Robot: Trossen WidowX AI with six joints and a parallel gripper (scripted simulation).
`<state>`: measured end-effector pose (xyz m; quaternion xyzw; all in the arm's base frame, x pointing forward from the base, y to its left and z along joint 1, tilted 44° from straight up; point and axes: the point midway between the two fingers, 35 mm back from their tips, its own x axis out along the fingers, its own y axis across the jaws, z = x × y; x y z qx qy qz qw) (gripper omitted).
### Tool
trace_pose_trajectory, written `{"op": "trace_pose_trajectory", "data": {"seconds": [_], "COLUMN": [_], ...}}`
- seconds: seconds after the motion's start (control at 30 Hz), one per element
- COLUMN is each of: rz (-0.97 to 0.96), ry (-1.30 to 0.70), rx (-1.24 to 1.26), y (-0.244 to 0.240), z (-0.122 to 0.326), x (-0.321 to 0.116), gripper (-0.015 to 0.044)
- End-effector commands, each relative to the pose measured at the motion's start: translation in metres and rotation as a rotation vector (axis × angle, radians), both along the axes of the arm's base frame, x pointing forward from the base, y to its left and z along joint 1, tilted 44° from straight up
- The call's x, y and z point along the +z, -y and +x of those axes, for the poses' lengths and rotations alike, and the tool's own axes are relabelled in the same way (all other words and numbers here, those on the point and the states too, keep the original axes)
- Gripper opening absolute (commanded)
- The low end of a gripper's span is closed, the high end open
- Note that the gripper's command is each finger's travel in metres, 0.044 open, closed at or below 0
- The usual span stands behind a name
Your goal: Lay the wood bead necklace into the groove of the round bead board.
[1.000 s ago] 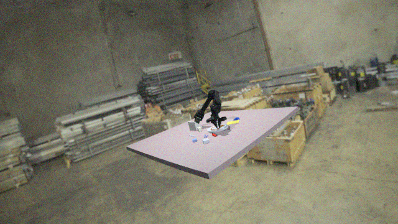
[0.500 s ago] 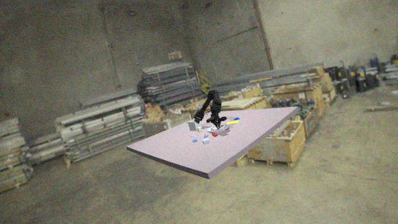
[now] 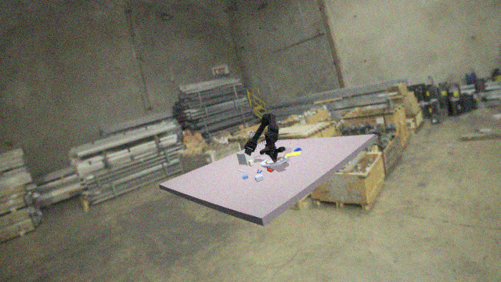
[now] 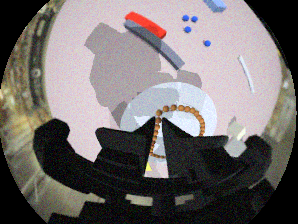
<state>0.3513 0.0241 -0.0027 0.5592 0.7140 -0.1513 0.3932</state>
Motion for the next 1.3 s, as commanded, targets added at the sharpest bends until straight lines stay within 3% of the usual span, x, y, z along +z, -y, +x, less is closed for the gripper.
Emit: {"op": "trace_pose_trajectory", "data": {"seconds": [0.0, 1.27], "rz": [0.000, 0.005], "ry": [0.000, -0.004], "rx": [0.001, -0.003], "y": [0.000, 0.004], "z": [0.000, 0.014], "x": [0.000, 0.003], "gripper": [0.0000, 0.0000]}}
